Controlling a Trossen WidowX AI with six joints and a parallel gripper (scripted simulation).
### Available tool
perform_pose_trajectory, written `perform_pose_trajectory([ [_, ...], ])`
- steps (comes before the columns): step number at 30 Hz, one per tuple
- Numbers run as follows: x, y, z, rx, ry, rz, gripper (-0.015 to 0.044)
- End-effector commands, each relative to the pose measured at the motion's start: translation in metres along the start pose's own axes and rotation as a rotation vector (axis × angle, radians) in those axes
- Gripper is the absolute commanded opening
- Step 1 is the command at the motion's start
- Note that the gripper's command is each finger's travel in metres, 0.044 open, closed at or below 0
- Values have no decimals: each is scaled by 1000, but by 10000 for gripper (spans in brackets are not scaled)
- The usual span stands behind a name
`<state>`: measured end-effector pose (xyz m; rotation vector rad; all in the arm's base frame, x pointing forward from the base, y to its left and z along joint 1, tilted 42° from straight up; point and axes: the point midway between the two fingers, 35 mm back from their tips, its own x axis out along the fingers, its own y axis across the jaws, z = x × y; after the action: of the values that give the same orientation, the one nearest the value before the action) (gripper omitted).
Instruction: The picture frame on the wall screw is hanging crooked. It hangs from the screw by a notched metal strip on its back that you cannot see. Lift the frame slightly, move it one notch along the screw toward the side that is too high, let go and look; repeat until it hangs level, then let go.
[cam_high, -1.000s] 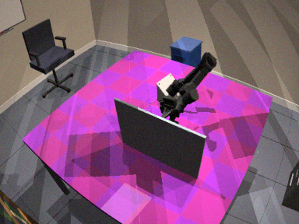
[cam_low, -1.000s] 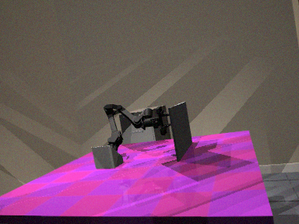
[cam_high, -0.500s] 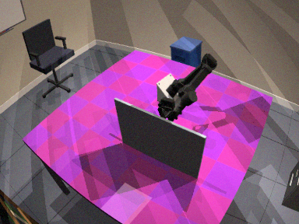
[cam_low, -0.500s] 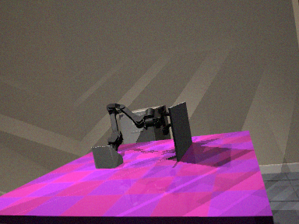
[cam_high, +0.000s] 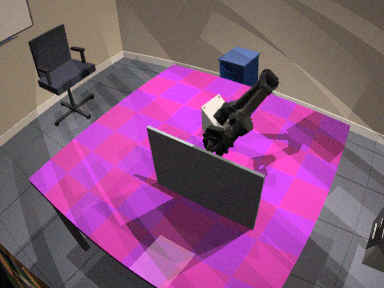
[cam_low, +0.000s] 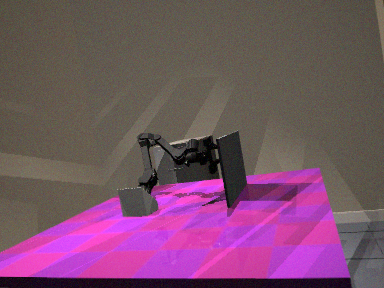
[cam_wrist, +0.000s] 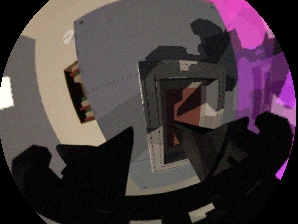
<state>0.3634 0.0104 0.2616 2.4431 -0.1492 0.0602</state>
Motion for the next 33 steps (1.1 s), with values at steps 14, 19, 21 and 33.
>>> perform_pose_trajectory([
  [14,0,0,-1,5,3,-2,129],
  [19,0,0,-1,5,3,-2,76],
  [21,0,0,-1,5,3,-2,62],
  [33,0,0,-1,5,3,-2,0],
])
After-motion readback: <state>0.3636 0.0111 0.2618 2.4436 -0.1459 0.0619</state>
